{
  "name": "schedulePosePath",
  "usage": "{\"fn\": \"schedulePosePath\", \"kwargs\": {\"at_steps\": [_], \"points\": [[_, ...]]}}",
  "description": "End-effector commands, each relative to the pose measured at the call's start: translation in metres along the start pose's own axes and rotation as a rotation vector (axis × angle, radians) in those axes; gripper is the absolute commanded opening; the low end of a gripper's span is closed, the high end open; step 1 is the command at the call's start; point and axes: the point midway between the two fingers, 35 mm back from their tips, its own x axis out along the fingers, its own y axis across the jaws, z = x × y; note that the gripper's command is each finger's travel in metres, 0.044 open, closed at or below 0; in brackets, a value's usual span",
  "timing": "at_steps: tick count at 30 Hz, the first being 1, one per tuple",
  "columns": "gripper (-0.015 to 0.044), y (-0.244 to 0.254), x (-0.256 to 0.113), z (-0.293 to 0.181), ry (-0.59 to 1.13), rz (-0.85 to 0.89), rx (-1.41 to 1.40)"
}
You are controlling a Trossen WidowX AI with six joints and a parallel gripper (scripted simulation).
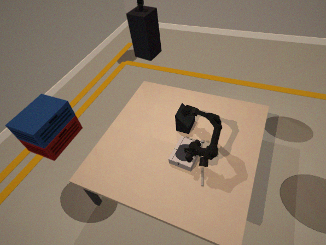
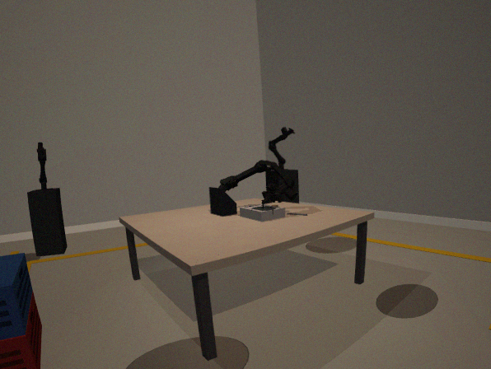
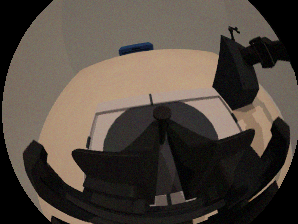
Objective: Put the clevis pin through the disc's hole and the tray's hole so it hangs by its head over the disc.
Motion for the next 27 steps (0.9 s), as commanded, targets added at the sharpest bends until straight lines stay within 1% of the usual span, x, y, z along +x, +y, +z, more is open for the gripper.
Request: {"fn": "schedulePosePath", "kwargs": {"at_steps": [1,27], "points": [[0.0000,0.0016,0.0025,0.0002,-0.006,-0.001,-0.005],[0.0000,0.0045,0.0078,0.0026,-0.007,-0.001,-0.005]]}}
